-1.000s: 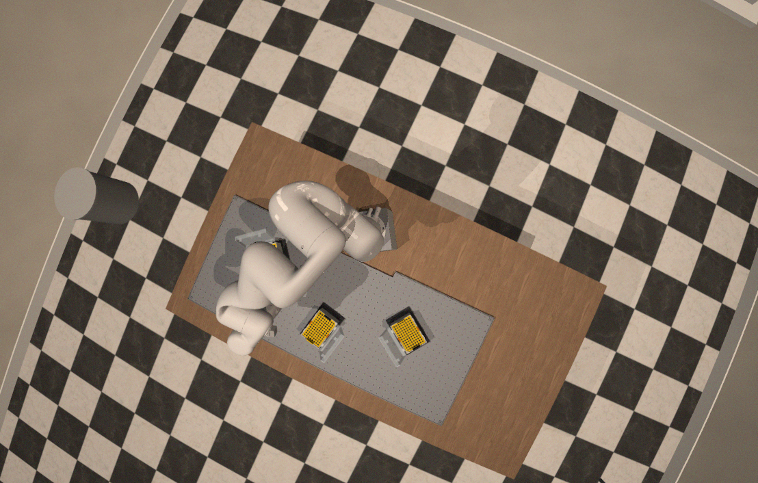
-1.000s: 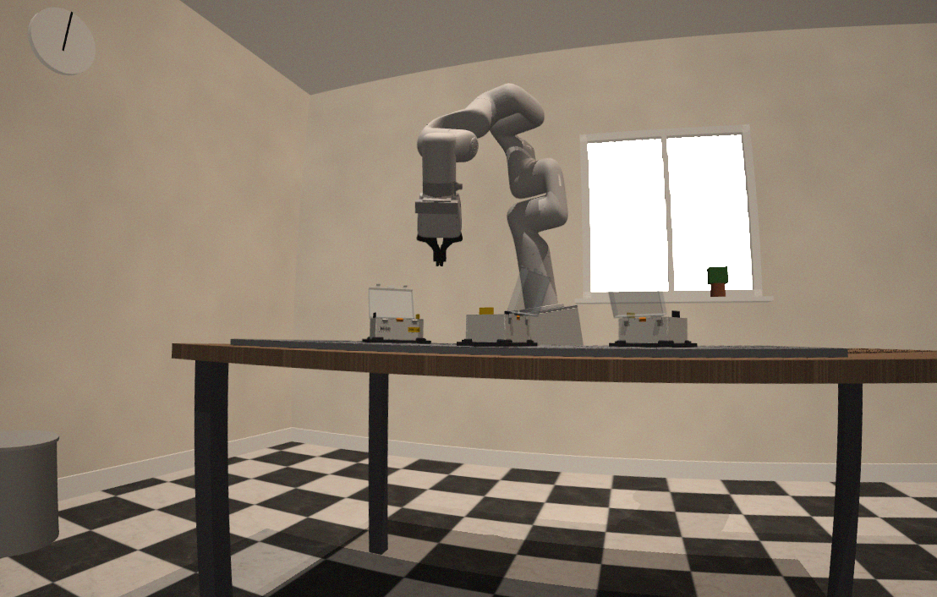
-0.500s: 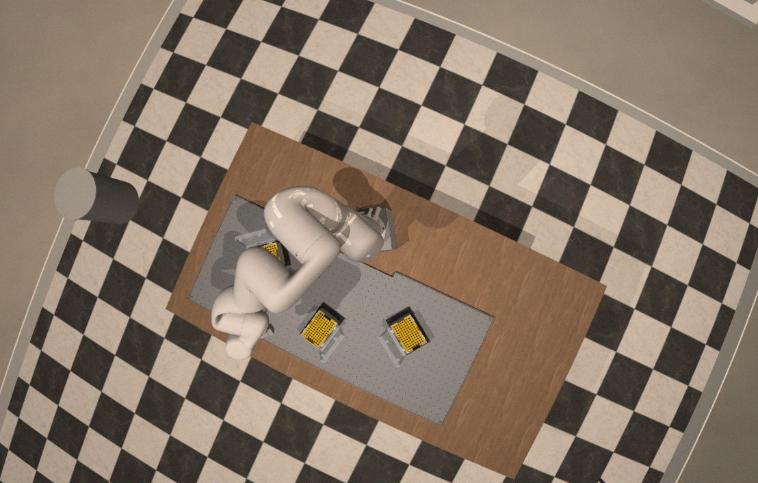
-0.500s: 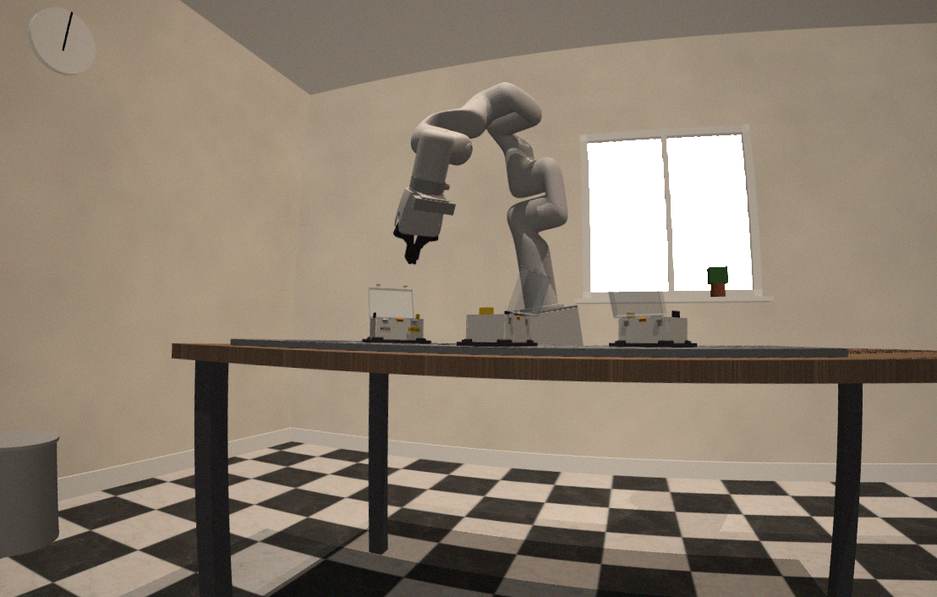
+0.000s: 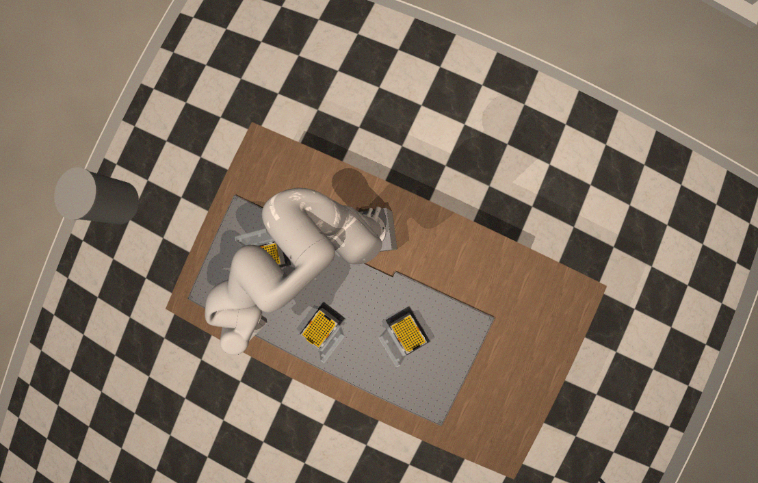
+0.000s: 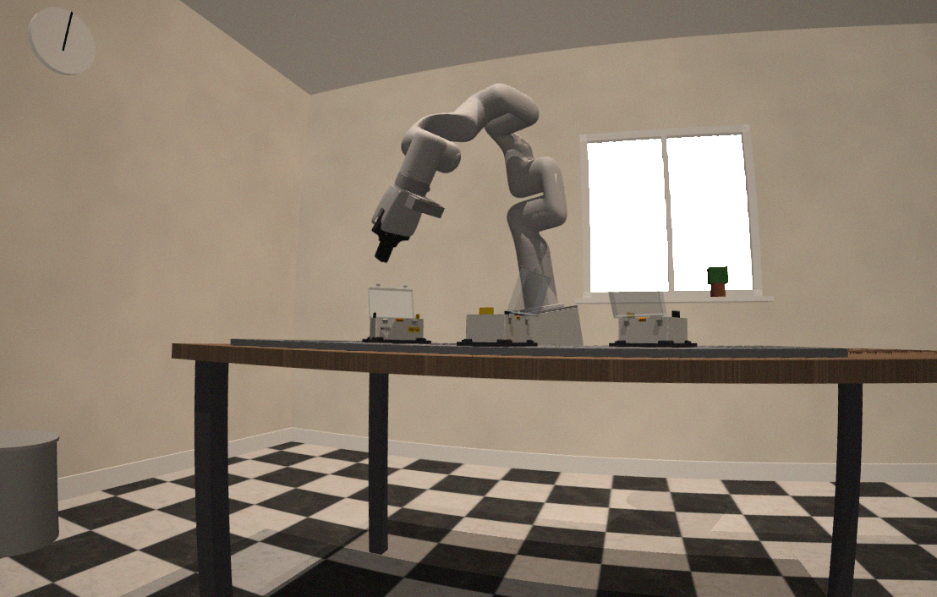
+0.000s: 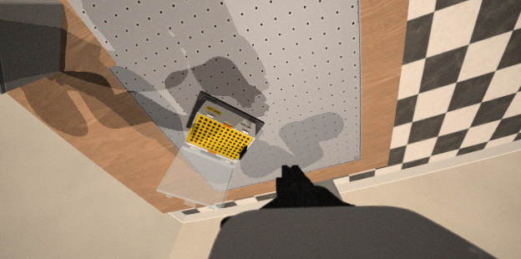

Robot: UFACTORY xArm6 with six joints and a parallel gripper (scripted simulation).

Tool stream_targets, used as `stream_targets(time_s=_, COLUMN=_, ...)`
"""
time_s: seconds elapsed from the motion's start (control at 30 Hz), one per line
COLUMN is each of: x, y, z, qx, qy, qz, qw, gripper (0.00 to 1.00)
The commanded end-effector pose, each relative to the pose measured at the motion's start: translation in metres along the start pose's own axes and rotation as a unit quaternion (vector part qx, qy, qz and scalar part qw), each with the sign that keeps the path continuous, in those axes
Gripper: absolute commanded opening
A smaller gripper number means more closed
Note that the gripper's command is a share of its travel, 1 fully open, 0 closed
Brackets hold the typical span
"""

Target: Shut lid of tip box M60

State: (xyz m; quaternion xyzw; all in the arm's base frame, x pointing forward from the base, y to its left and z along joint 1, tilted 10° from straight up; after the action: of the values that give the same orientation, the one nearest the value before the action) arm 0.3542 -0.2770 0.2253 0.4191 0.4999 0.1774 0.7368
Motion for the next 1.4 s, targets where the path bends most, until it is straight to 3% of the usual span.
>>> stream_targets(time_s=0.0, x=-0.009, y=-0.005, z=0.014, qx=-0.034, qy=0.048, qz=0.008, qw=0.998, gripper=0.0)
stream_targets(time_s=0.23, x=-0.024, y=-0.015, z=0.039, qx=-0.092, qy=0.148, qz=0.009, qw=0.985, gripper=0.0)
stream_targets(time_s=0.47, x=-0.041, y=-0.025, z=0.065, qx=-0.149, qy=0.246, qz=0.01, qw=0.958, gripper=0.0)
stream_targets(time_s=0.53, x=-0.041, y=-0.025, z=0.065, qx=-0.149, qy=0.246, qz=0.01, qw=0.958, gripper=0.0)
stream_targets(time_s=0.73, x=-0.049, y=-0.029, z=0.072, qx=-0.194, qy=0.323, qz=0.011, qw=0.926, gripper=0.0)
stream_targets(time_s=0.9, x=-0.049, y=-0.029, z=0.072, qx=-0.194, qy=0.323, qz=0.011, qw=0.926, gripper=0.0)
stream_targets(time_s=1.37, x=-0.018, y=-0.081, z=0.071, qx=-0.194, qy=0.323, qz=0.011, qw=0.926, gripper=0.0)
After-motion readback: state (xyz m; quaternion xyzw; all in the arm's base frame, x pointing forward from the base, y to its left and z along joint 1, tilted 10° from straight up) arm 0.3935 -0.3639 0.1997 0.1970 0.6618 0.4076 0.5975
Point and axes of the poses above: the point where the finger pads meet when closed, its own y axis back along the fingers, its own z axis across the jaws, x = y × z, the point moved 5 cm from there along y, back along the fingers, and after that the axes turned 2 degrees about -y, right-handed, at the moved point
